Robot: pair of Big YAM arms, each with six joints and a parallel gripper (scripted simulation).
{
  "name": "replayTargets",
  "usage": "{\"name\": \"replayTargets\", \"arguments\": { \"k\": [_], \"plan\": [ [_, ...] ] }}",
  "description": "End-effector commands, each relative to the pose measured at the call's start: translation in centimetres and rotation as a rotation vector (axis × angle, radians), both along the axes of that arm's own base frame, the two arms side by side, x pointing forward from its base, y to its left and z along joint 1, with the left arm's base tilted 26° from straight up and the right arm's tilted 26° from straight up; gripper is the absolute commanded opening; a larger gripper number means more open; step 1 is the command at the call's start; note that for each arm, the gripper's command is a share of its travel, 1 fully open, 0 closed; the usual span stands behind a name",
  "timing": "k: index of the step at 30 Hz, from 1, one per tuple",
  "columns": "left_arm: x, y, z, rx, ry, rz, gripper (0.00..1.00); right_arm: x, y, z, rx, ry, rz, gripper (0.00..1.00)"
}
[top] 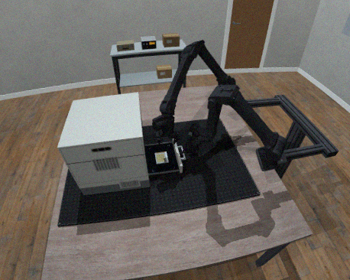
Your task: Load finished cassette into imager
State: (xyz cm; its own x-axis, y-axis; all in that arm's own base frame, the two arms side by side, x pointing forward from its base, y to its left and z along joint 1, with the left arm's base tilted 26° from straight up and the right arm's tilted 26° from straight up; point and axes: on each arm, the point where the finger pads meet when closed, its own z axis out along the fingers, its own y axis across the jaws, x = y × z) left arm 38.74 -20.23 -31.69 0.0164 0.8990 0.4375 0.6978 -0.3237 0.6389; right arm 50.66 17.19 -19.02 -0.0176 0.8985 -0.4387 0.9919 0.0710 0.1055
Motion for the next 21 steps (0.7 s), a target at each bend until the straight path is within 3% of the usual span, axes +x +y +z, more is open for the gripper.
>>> {"name": "replayTargets", "arguments": {
  "k": [1, 6, 21],
  "plan": [
    [0.6, -0.7, 0.5, -0.015, -0.016, -0.001, 0.04, 2.7, 4.4, 6.1, 0.039, -0.076, 0.012, 1.00],
    [0.6, -0.7, 0.5, -0.015, -0.016, -0.001, 0.04, 3.6, 6.1, 8.5, 0.035, -0.039, 0.116, 1.00],
    [0.6, -0.7, 0.5, -0.015, -0.016, -0.001, 0.04, 2.4, 4.7, 7.3, 0.018, -0.006, 0.108, 1.00]
  ]
}}
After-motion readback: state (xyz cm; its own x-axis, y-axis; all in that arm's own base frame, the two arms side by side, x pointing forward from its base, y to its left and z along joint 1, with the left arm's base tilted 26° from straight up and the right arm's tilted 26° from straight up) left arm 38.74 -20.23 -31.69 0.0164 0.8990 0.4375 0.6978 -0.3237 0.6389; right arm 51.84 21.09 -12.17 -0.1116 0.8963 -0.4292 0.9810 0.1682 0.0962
